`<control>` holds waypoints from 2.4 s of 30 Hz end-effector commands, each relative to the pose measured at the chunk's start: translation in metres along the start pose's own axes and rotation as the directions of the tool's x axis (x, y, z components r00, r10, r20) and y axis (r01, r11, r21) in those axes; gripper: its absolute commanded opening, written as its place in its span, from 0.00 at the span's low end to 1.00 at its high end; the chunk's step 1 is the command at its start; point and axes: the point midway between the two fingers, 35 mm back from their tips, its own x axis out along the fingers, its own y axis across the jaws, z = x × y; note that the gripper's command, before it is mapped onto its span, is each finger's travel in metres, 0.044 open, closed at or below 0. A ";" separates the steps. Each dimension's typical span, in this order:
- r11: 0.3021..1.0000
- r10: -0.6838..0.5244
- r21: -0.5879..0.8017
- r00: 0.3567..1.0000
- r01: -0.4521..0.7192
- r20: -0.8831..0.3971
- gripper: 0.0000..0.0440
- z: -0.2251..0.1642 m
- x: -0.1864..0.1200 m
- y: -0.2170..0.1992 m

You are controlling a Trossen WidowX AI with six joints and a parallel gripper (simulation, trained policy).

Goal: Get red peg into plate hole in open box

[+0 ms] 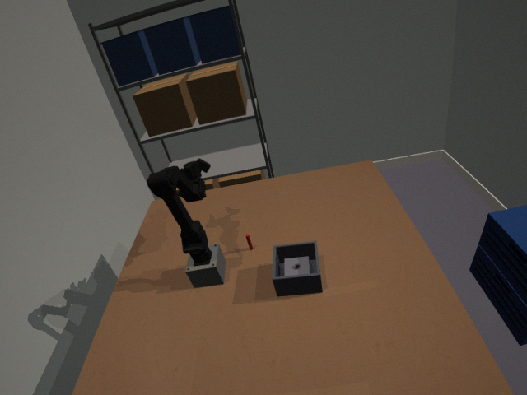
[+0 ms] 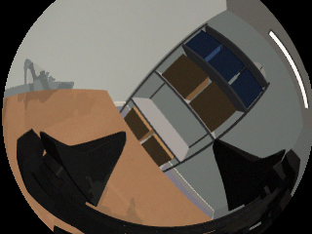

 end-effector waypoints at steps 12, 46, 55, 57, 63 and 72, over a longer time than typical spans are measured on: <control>0.893 -0.264 0.317 0.941 0.321 -0.211 1.00 -0.024 -0.029 -0.115; -0.036 -0.452 0.530 0.459 0.847 -0.765 1.00 -0.076 -0.217 -0.249; -0.302 -0.306 0.430 0.341 0.850 -0.889 1.00 -0.110 -0.247 -0.220; -0.355 -0.263 0.398 0.318 0.846 -0.911 1.00 -0.118 -0.252 -0.211; -0.491 -0.118 0.280 0.256 0.825 -0.960 1.00 -0.141 -0.263 -0.179; -0.642 0.117 0.057 0.171 0.765 -0.978 1.00 -0.165 -0.278 -0.127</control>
